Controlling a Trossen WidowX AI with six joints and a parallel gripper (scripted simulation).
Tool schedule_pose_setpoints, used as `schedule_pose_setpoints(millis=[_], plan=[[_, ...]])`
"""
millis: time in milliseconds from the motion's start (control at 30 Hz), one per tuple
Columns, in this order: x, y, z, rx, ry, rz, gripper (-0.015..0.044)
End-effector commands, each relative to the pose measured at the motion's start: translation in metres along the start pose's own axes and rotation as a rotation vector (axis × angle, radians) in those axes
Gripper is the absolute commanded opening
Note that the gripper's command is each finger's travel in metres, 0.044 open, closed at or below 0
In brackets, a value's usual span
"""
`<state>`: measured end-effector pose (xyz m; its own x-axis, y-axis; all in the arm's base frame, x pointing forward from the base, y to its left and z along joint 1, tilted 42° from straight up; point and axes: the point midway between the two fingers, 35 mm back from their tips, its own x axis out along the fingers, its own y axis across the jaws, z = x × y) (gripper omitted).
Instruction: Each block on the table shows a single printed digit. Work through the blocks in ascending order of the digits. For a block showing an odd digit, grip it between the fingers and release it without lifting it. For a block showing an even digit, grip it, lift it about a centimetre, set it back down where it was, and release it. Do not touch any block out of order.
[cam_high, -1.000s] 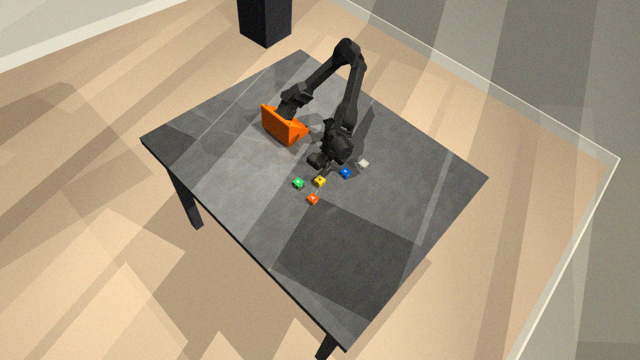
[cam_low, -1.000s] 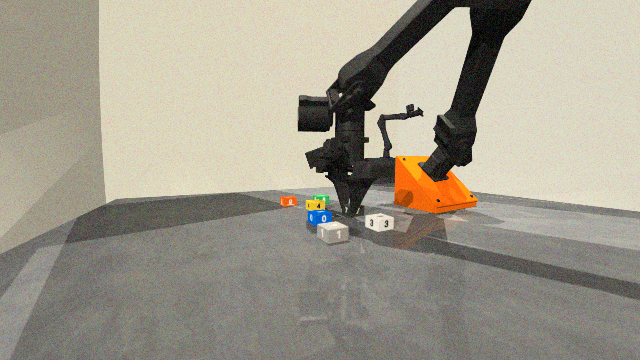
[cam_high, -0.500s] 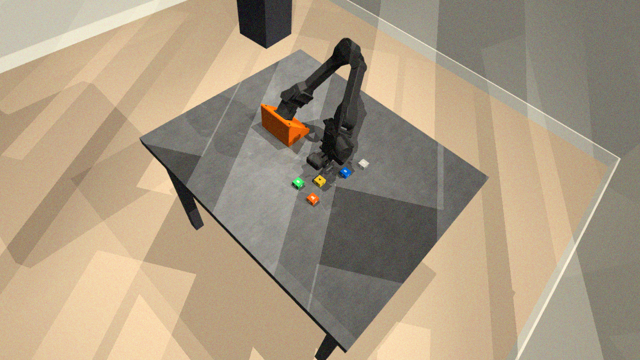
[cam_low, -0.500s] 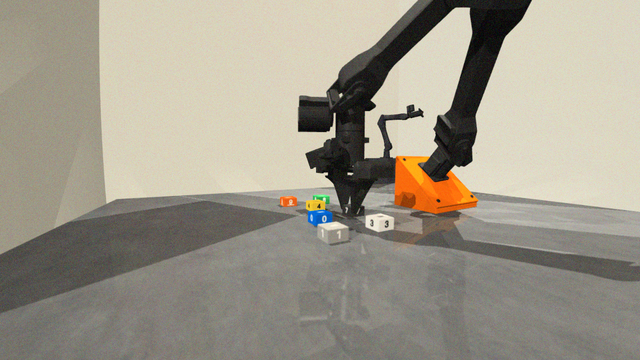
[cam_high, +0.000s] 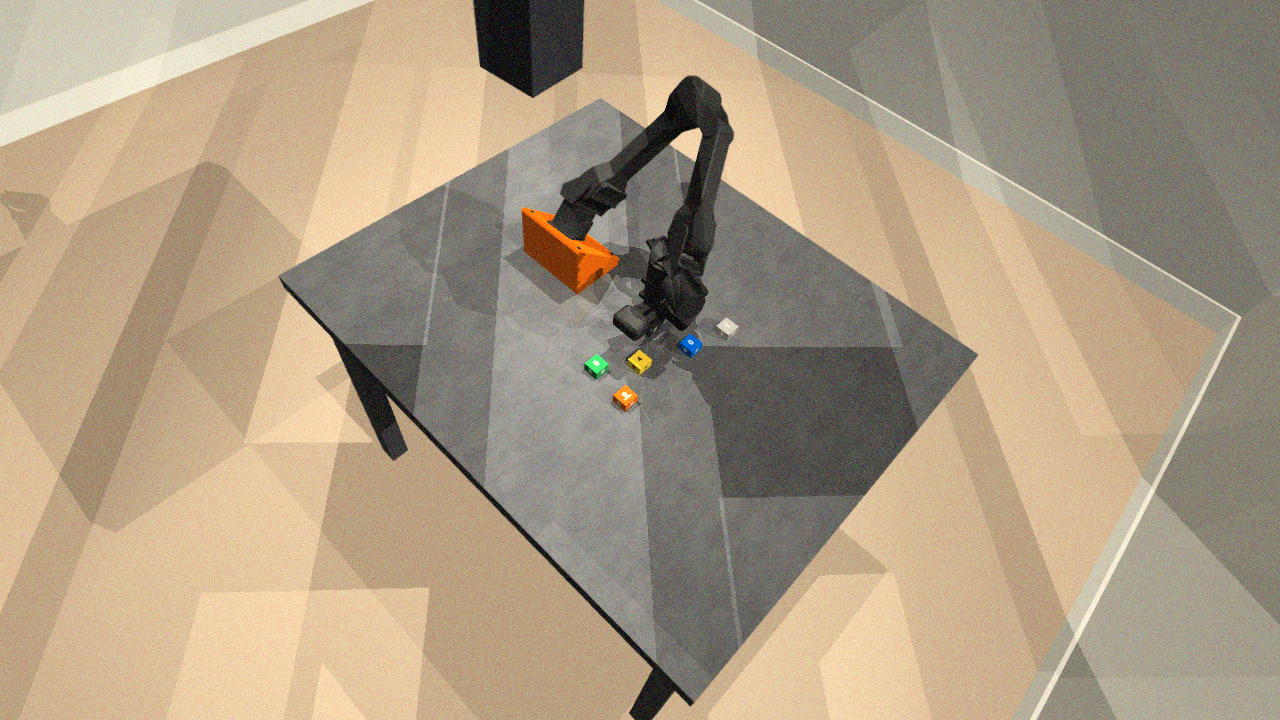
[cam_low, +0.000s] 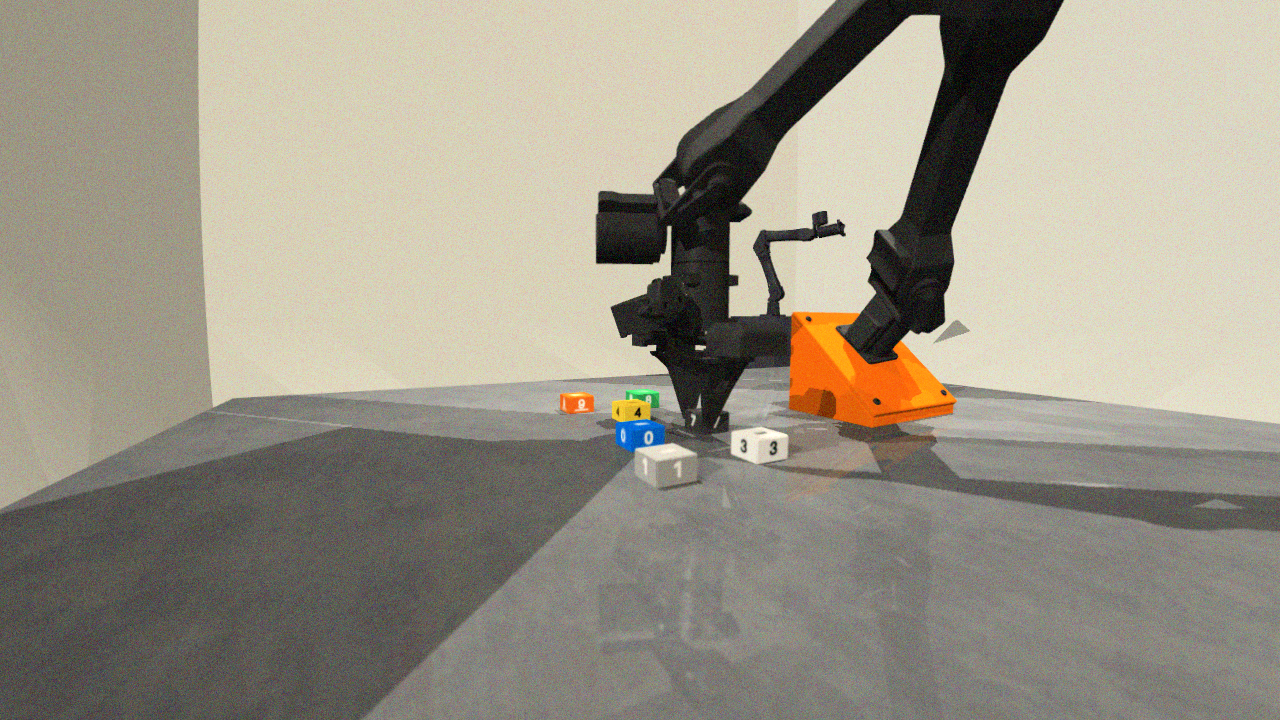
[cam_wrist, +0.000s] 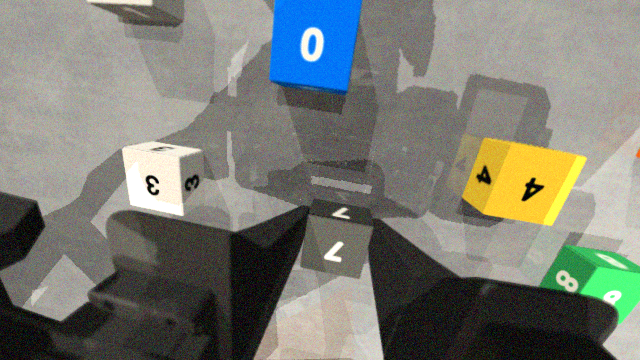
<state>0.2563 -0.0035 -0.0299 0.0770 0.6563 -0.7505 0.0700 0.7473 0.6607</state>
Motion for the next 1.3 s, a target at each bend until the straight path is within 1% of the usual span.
schedule_pose_setpoints(millis=[0, 167, 500, 533, 633, 733, 867, 933, 1033, 1100, 1200, 1233, 1267], plan=[[0.000, 0.000, 0.000, 0.003, -0.002, 0.003, 0.0120], [0.000, 0.000, 0.000, 0.003, -0.002, 0.003, 0.0120], [0.000, 0.000, 0.000, 0.003, -0.002, 0.003, 0.0383], [0.000, 0.000, 0.000, 0.003, -0.002, 0.003, 0.0400], [-0.003, 0.000, 0.001, 0.003, -0.002, 0.002, 0.0400], [-0.033, 0.000, 0.001, 0.004, -0.002, 0.001, 0.0400], [-0.036, 0.000, 0.000, 0.004, -0.002, 0.001, 0.0400], [-0.046, -0.001, 0.002, 0.004, -0.002, 0.000, 0.0348], [-0.093, -0.002, 0.003, 0.005, -0.002, -0.003, 0.0269], [-0.114, -0.001, 0.001, 0.004, -0.001, -0.002, 0.0216], [-0.117, -0.001, 0.000, 0.004, -0.001, -0.001, 0.0138], [-0.117, -0.001, 0.000, 0.004, -0.001, -0.001, 0.0120], [-0.117, -0.001, 0.000, 0.004, -0.001, -0.001, 0.0120]])
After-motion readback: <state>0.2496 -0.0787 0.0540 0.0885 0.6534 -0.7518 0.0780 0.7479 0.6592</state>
